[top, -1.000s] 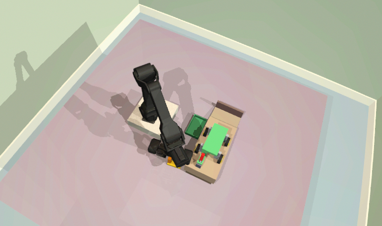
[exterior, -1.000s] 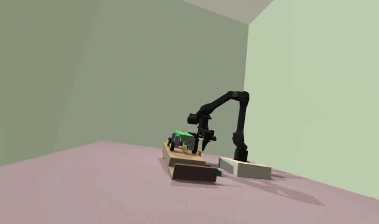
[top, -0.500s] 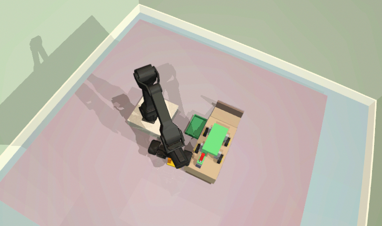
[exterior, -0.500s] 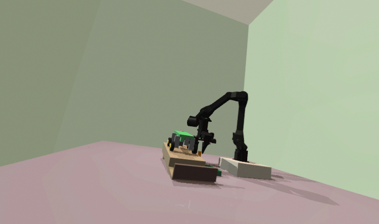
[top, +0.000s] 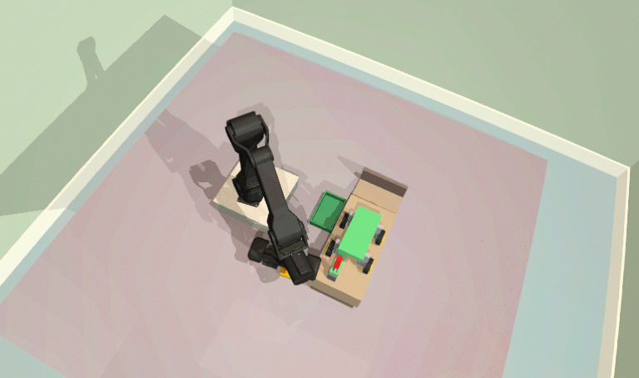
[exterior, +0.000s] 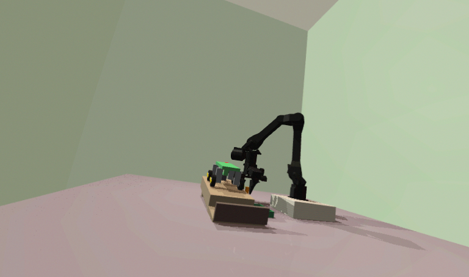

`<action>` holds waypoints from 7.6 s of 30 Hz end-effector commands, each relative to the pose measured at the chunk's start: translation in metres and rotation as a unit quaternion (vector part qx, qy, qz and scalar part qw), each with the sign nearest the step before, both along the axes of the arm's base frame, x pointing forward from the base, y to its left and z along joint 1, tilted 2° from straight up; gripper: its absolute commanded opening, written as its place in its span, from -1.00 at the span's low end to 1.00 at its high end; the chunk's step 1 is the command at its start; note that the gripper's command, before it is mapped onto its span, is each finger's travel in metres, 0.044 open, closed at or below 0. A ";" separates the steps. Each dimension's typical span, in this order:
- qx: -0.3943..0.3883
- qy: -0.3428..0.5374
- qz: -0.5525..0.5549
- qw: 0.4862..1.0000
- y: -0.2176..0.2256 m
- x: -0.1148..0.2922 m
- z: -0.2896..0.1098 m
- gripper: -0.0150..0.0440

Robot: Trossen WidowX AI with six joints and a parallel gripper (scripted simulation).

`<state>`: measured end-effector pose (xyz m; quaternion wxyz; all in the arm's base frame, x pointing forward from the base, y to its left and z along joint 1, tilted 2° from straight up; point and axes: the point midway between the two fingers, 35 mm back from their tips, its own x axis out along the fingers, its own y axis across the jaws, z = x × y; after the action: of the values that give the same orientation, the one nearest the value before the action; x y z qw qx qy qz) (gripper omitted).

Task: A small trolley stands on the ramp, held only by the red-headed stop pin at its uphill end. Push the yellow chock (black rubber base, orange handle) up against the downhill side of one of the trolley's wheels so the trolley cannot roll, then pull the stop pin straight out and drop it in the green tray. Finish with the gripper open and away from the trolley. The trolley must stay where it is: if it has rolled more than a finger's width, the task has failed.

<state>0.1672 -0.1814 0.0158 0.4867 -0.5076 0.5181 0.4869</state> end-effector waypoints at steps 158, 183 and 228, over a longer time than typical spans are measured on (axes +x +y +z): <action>-0.002 -0.031 -0.752 0.658 0.121 0.051 0.134 -0.49; 0.002 -0.029 -0.752 0.658 0.210 0.080 0.123 -0.49; -0.035 -0.063 -0.750 0.657 0.288 0.139 0.109 -0.49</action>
<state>0.2994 0.1074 0.1245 0.6971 0.0084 0.7105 -0.0958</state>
